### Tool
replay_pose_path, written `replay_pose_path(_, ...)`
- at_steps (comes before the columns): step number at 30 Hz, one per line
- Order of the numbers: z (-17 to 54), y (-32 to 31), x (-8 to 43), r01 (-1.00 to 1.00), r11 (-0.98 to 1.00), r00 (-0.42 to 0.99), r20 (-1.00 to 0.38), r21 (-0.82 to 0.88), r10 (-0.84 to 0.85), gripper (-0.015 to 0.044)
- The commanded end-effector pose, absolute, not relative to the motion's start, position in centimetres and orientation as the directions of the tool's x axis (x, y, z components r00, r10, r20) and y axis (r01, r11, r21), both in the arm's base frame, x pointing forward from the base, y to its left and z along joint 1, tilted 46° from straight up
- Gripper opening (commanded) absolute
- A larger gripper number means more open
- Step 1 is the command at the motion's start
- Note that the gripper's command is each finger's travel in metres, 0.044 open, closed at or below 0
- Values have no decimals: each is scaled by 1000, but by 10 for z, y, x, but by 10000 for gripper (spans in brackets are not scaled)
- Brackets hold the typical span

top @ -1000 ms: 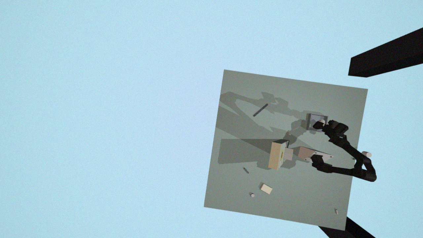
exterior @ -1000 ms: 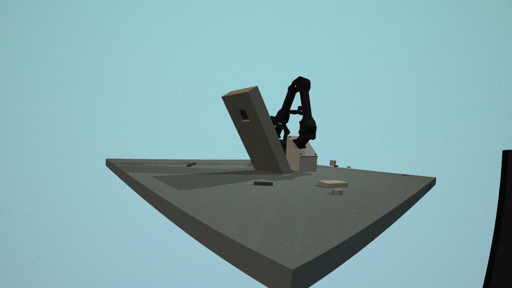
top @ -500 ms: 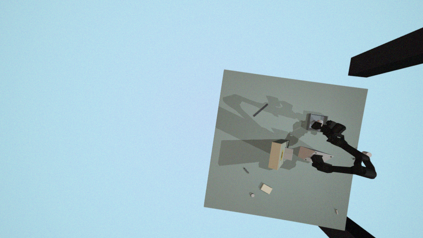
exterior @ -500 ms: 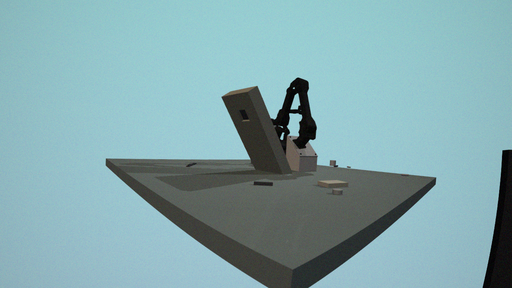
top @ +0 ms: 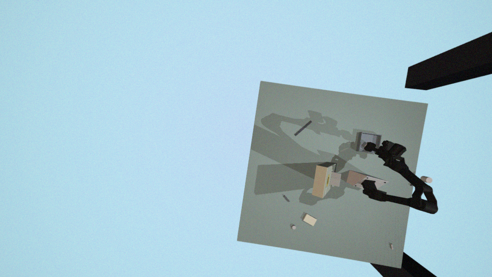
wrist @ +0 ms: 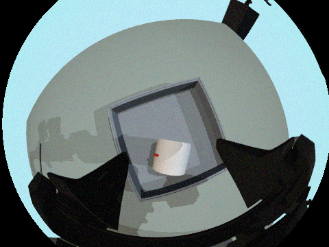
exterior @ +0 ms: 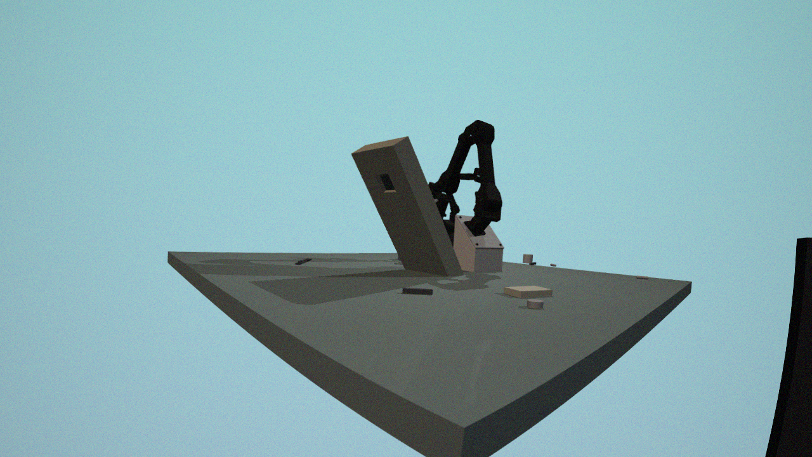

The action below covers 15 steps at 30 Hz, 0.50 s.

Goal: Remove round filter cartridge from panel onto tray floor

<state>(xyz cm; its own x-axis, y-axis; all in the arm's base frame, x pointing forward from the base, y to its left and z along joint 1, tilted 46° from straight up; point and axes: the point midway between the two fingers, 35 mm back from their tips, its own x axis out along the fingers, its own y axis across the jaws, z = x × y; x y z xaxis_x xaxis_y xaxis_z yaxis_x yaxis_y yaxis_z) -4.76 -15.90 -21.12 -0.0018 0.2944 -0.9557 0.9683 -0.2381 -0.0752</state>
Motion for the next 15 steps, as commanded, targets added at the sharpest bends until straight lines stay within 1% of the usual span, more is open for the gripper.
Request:
replay_pose_path(1,-184,-193,-54,967,-244,-8,-965,-74,260,440)
replay_pose_path(15,-192,-188,-53,968,-240,-12,-967,-76,255,440)
